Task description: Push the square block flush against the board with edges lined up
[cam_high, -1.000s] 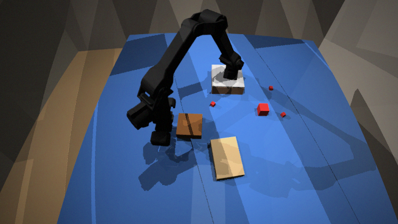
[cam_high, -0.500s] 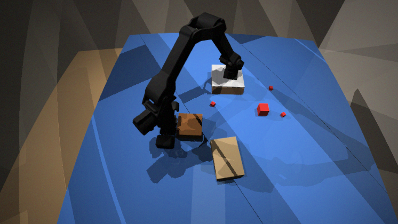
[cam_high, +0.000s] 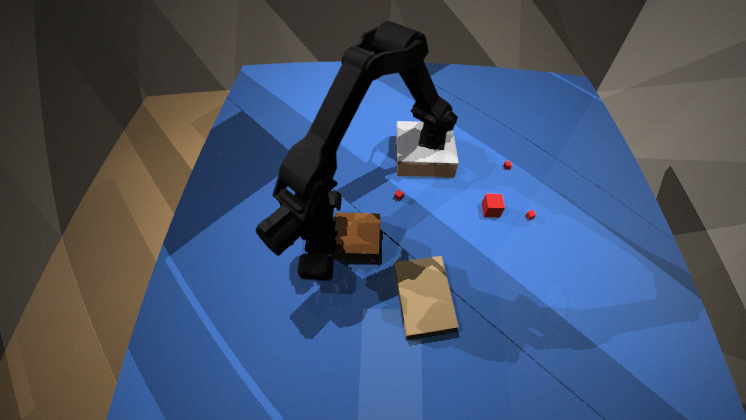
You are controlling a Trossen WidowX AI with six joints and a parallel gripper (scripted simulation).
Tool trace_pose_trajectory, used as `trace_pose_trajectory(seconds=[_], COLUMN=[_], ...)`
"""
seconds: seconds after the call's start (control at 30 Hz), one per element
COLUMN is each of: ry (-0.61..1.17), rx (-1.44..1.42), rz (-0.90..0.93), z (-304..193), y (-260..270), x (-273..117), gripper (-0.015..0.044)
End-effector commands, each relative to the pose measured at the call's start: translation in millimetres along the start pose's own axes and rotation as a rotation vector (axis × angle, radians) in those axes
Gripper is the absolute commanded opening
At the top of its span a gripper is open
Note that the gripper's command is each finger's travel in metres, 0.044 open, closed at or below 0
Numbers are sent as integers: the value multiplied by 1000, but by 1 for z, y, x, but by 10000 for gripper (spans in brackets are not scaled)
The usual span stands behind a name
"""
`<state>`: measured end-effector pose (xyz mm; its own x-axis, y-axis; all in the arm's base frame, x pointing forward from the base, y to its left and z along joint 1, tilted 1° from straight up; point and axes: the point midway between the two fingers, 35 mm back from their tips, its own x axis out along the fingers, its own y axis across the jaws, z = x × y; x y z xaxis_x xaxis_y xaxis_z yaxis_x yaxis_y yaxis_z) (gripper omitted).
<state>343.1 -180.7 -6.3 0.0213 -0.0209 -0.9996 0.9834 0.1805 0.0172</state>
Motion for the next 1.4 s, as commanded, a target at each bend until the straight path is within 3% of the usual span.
trace_pose_trajectory(seconds=[0.0, 1.37], ry=[3, 7], rx=[2, 2], rz=[-5, -5], z=[-5, -41], y=[-1, 0], x=[1, 1], gripper=[0, 0])
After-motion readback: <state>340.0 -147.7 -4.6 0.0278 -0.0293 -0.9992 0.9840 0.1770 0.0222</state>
